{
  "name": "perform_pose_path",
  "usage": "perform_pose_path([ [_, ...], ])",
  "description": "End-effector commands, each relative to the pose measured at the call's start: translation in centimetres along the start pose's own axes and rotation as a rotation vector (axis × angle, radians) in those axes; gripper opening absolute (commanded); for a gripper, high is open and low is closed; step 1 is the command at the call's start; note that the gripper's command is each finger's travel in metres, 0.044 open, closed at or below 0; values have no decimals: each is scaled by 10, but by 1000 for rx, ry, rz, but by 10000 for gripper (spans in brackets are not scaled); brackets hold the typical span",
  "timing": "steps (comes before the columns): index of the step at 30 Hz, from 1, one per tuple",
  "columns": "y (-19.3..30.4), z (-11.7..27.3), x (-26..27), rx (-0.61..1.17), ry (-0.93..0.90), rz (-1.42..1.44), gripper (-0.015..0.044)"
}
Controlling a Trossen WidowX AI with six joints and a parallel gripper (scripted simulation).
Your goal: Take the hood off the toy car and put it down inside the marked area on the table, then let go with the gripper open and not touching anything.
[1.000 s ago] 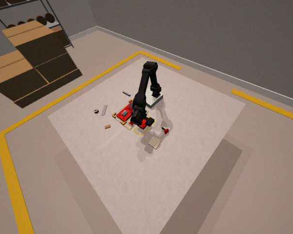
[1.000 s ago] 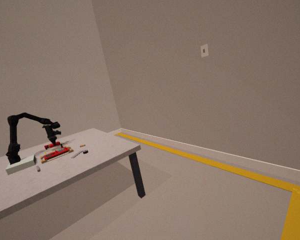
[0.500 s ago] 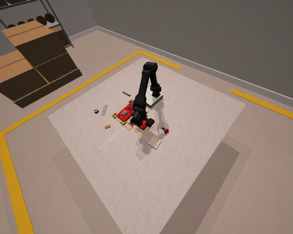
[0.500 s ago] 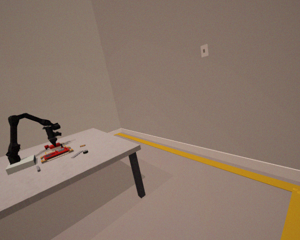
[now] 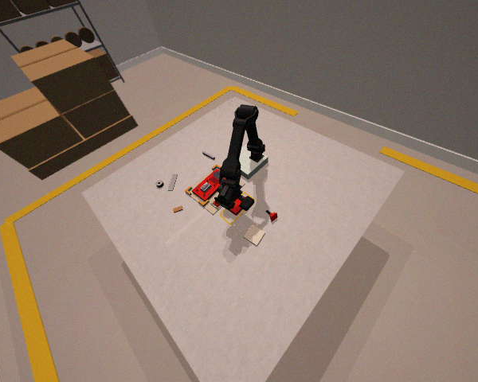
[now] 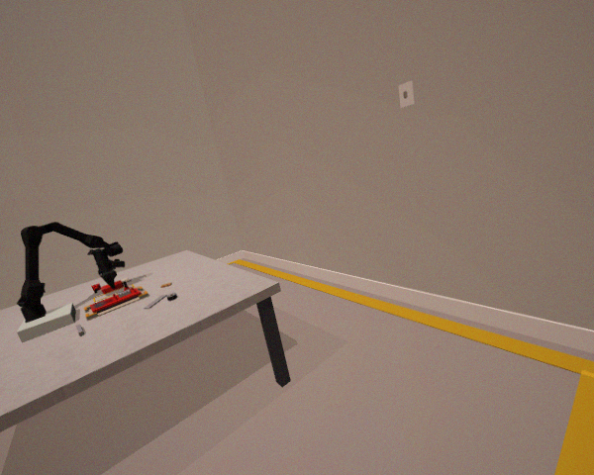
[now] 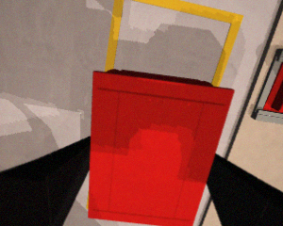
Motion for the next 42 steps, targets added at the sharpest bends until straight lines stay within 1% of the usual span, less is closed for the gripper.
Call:
perform_pose_path([
  [1, 0, -3, 0, 0, 2, -6, 0],
  [39, 0, -20, 0, 0, 3, -6, 0],
  [42, 0, -18, 0, 0, 0, 0, 79],
])
Point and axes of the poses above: the point midway between the two fingers, 35 mm back from their tips, its own z axis back along the fingers, its own x axis across the jaws, y = z × x, the point moved 7 cm from there along z, back along the fingers, and after that the axes turned 10 degrees about -z, right-handed, at the moved point
